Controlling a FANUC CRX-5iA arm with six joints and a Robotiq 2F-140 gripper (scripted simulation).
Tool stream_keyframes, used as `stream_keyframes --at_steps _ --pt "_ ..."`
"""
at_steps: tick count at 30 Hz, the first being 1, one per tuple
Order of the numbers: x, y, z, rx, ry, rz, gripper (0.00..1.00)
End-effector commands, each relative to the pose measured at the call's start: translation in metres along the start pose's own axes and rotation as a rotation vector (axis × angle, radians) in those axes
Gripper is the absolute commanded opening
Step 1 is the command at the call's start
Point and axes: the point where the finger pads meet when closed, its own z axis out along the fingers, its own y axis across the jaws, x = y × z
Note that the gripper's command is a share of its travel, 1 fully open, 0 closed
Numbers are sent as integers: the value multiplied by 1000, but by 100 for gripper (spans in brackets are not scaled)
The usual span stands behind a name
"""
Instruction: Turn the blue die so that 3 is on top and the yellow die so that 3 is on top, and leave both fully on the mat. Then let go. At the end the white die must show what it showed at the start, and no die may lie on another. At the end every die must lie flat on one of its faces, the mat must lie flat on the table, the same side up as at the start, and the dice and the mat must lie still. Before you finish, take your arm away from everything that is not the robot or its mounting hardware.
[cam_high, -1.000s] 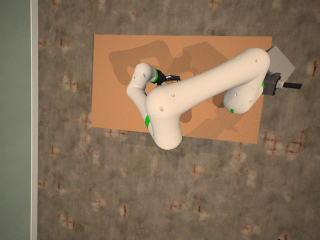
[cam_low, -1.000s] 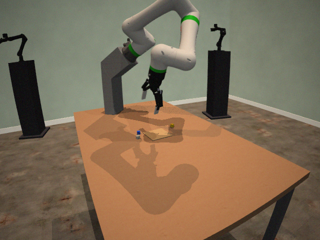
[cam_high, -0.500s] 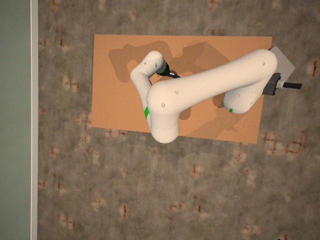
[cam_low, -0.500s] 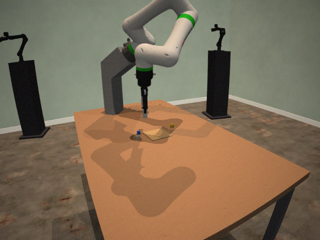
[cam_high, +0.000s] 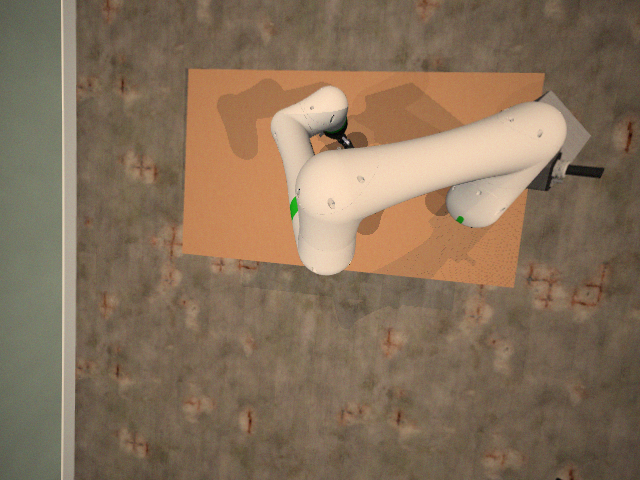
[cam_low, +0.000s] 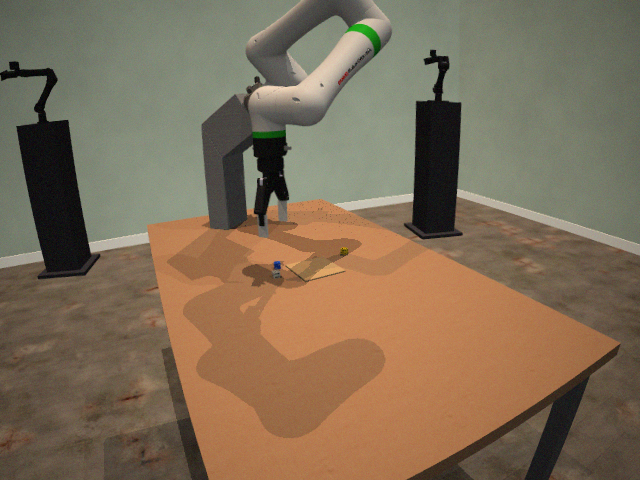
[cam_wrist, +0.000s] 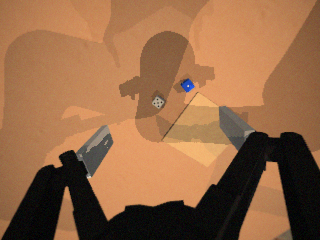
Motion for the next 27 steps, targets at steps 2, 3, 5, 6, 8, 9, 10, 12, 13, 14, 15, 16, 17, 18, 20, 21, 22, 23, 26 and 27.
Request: stream_keyframes --at_steps 2,3,5,6,8,9,10,12,13,14,15,16,17,18,20,21,22,23,26,27 --pt "3 -5 0 21 -8 40 100" --pt "3 -5 0 21 -8 40 100" --pt "3 -5 0 21 -8 40 100" --pt "3 -5 0 21 -8 40 100" --pt "3 -5 0 21 -8 40 100" --pt "3 -5 0 21 -8 40 100" --pt "3 -5 0 21 -8 40 100" --pt "3 -5 0 21 -8 40 100" --pt "3 -5 0 21 -8 40 100" --pt "3 -5 0 21 -8 40 100" --pt "3 -5 0 21 -8 40 100" --pt "3 -5 0 21 -8 40 100" --pt "3 -5 1 21 -8 40 100" --pt "3 -5 3 21 -8 39 100" --pt "3 -5 6 20 -9 39 100" --pt "3 -5 6 20 -9 39 100" --pt "3 -5 10 20 -9 39 100" --pt "3 -6 15 20 -9 39 100" --pt "2 -6 34 20 -9 39 100" --pt "2 -6 41 20 -9 39 100"
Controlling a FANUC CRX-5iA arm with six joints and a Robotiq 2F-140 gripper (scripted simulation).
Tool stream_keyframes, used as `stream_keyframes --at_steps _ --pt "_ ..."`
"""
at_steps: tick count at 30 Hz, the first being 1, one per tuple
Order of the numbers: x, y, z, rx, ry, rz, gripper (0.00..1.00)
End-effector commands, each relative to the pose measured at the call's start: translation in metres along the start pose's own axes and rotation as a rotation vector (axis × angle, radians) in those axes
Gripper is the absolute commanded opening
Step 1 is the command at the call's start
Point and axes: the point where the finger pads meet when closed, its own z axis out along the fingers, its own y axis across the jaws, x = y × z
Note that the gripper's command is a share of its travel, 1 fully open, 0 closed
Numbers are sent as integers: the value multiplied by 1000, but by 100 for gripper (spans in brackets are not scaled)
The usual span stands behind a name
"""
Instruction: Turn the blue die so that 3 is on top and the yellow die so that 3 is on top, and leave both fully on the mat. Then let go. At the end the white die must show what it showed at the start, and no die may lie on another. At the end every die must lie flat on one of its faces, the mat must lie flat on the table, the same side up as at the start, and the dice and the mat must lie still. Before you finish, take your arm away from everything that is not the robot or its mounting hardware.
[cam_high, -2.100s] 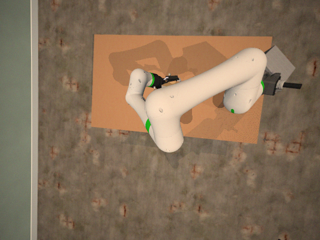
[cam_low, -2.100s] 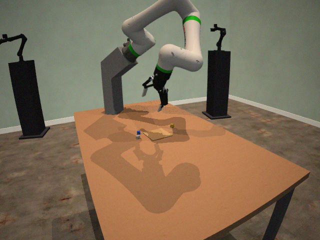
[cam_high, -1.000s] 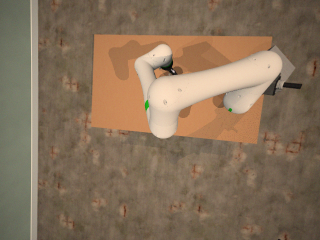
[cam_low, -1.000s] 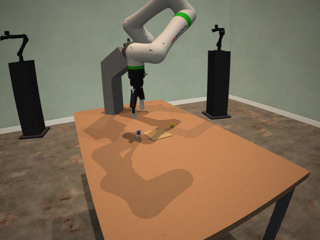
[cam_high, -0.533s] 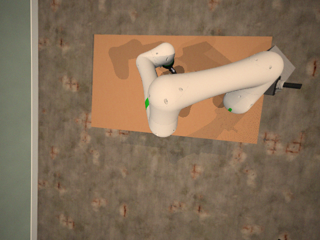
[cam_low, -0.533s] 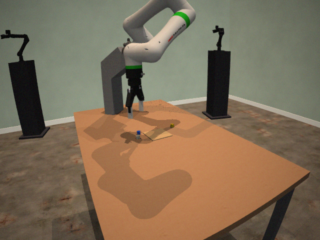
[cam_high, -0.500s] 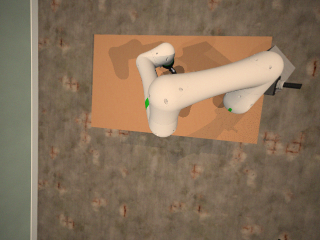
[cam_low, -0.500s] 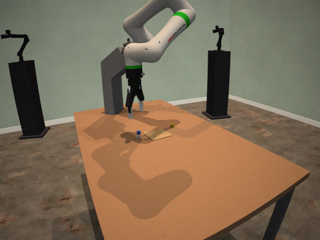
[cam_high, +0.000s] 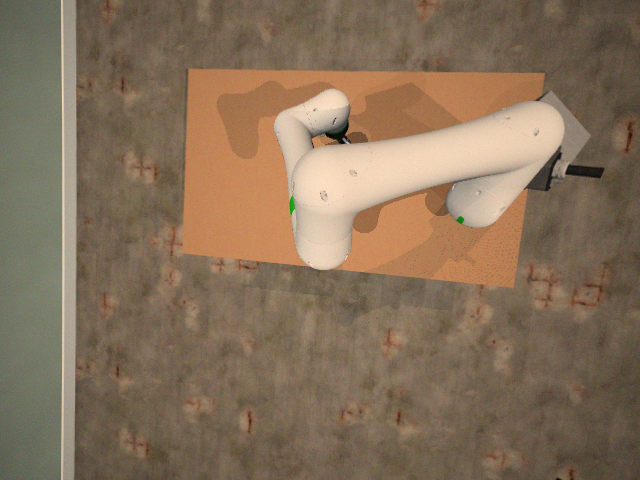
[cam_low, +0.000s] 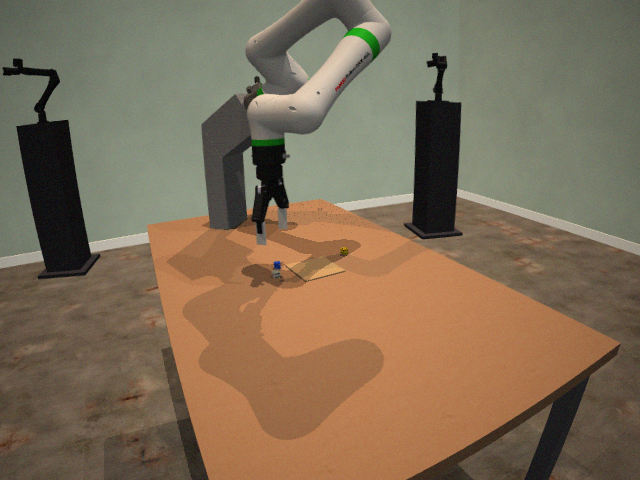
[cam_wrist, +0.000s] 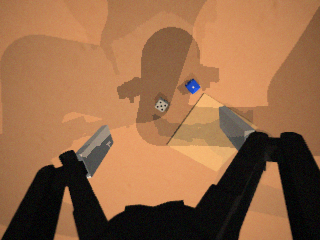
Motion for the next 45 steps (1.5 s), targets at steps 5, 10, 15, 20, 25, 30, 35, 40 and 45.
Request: stream_keyframes --at_steps 5,10,15,20,25,30,35,40,45 --pt "0 -1 54 1 0 0 100" --pt "0 -1 70 1 0 0 100" --pt "0 -1 73 1 0 0 100" --pt "0 -1 73 1 0 0 100" --pt "0 -1 73 1 0 0 100" --pt "0 -1 73 1 0 0 100" --pt "0 -1 73 1 0 0 100" --pt "0 -1 73 1 0 0 100" --pt "0 -1 73 1 0 0 100"
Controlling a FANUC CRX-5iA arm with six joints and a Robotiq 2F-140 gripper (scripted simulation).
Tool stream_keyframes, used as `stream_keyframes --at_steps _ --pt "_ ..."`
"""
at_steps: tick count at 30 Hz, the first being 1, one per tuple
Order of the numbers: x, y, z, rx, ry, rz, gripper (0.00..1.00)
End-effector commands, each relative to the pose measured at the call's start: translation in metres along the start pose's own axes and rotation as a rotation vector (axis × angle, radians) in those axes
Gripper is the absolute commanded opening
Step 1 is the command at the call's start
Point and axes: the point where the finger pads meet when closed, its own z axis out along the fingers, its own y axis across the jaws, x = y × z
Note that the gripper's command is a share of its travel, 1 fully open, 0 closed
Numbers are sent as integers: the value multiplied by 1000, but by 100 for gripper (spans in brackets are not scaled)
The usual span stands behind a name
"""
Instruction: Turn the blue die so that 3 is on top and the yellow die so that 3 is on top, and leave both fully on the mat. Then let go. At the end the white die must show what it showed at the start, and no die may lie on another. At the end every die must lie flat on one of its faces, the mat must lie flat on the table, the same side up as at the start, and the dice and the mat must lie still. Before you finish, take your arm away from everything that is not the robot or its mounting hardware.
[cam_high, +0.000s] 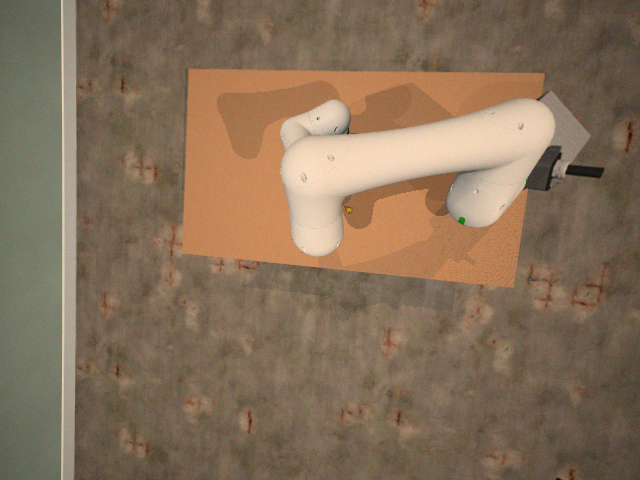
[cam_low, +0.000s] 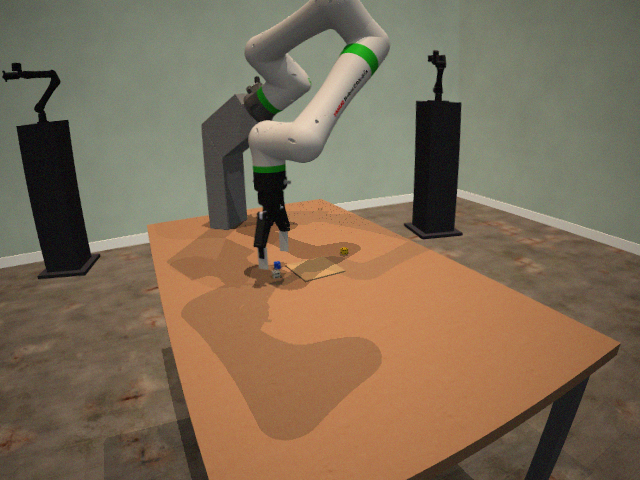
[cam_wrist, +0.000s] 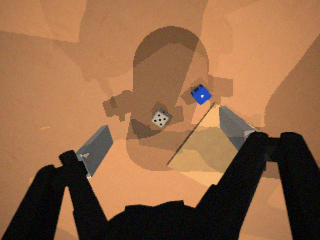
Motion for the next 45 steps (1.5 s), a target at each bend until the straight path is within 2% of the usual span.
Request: stream_keyframes --at_steps 1,10,17,29,45 --pt "0 0 0 0 0 0 100" --pt "0 1 0 0 0 0 100" --pt "5 13 0 0 0 0 100" --pt "25 62 0 0 0 0 100" --pt "26 65 0 0 0 0 100"
